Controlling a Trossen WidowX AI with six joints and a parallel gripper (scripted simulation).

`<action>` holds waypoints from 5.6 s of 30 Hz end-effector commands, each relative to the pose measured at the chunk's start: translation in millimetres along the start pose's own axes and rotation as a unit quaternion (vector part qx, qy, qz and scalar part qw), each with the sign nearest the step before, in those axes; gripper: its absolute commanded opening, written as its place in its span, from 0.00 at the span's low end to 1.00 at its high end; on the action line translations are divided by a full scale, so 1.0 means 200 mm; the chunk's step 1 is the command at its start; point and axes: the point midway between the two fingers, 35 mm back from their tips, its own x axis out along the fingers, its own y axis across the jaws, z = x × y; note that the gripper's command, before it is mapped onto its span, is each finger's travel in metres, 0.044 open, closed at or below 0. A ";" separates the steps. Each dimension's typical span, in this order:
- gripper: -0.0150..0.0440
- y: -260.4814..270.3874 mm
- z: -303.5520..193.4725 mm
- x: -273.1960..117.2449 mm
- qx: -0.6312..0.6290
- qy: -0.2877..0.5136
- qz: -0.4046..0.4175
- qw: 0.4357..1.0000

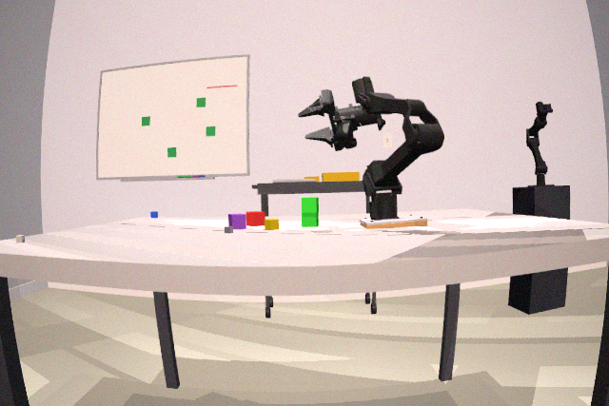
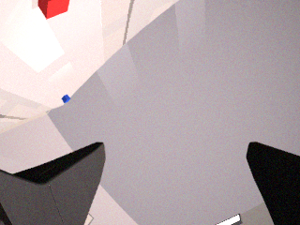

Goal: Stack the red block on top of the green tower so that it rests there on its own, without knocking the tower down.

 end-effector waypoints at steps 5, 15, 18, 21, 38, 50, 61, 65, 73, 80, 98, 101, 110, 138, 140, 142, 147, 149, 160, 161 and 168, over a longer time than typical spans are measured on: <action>1.00 0.01 -0.04 0.03 0.069 -0.016 0.016 0.997; 1.00 0.08 -0.15 0.13 0.249 -0.062 0.079 0.963; 1.00 0.10 -0.17 0.17 0.296 -0.074 0.102 0.947; 1.00 0.13 -0.19 0.22 0.342 -0.087 0.127 0.927; 1.00 0.27 -0.17 0.50 0.531 -0.137 0.303 0.779; 1.00 0.36 -0.05 0.72 0.592 -0.128 0.447 0.658; 1.00 0.42 0.12 0.90 0.590 -0.086 0.573 0.563; 1.00 0.44 0.19 0.96 0.578 -0.062 0.614 0.534; 1.00 0.45 0.24 0.99 0.568 -0.045 0.637 0.519; 1.00 0.52 0.32 1.01 0.568 -0.045 0.637 0.519; 1.00 0.65 0.48 1.03 0.568 -0.045 0.638 0.519; 1.00 0.67 0.50 1.04 0.568 -0.045 0.638 0.519; 1.00 0.72 0.56 1.05 0.568 -0.045 0.638 0.519; 0.87 0.76 0.62 1.06 0.568 -0.045 0.638 0.519; 0.78 0.76 0.62 1.06 0.568 -0.045 0.638 0.519; 0.69 0.76 0.62 1.06 0.568 -0.045 0.638 0.519; 0.50 0.76 0.62 1.06 0.568 -0.045 0.638 0.519; 0.48 0.76 0.62 1.06 0.568 -0.045 0.638 0.519; 0.25 0.68 0.52 1.04 0.568 -0.045 0.638 0.519; 0.25 0.67 0.50 1.04 0.568 -0.045 0.638 0.519; 0.25 0.57 0.38 1.01 0.568 -0.045 0.638 0.519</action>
